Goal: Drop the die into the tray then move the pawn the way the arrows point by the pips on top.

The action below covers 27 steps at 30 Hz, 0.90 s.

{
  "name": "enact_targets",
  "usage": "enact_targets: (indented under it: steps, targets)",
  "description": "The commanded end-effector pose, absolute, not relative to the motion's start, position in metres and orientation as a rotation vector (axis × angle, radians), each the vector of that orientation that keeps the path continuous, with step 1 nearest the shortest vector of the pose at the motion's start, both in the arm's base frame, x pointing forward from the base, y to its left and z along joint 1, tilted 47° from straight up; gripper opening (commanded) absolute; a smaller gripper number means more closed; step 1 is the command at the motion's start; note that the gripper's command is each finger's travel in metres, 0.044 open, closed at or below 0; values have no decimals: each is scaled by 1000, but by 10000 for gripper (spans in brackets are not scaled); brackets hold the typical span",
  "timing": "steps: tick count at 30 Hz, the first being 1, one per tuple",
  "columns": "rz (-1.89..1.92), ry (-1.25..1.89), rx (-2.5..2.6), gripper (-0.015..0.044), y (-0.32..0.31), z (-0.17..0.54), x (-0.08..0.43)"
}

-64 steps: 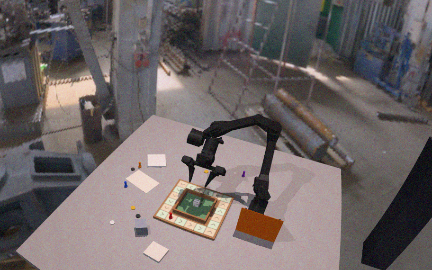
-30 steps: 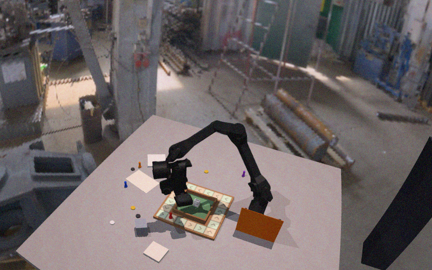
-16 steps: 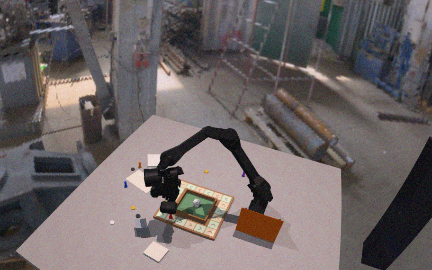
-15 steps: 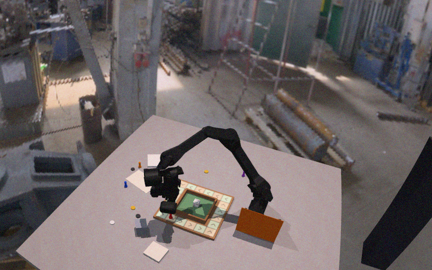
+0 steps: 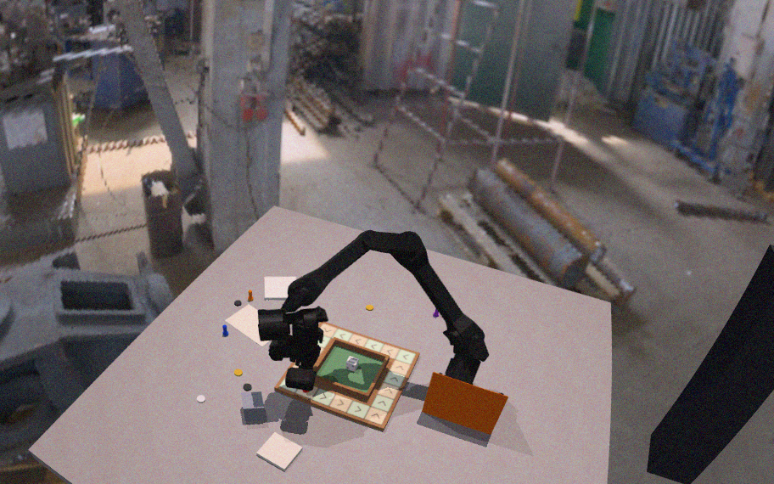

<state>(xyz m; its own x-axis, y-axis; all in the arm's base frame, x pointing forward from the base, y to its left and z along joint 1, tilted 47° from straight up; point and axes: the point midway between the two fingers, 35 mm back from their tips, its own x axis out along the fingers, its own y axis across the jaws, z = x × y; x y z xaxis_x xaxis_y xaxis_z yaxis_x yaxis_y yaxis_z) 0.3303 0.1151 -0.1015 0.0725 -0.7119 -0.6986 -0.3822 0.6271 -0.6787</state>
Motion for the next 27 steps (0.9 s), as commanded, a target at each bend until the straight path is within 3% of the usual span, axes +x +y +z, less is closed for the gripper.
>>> enact_targets:
  steps: [1, 18, 23, 27]
  targets:
    - [-313, 1540, -956, 200, 110, -105, 331]
    - [-315, 1540, -957, 200, 92, -122, 332]
    - [-315, 1540, -957, 69, 92, -122, 332]
    - [-315, 1540, -957, 42, 92, -122, 332]
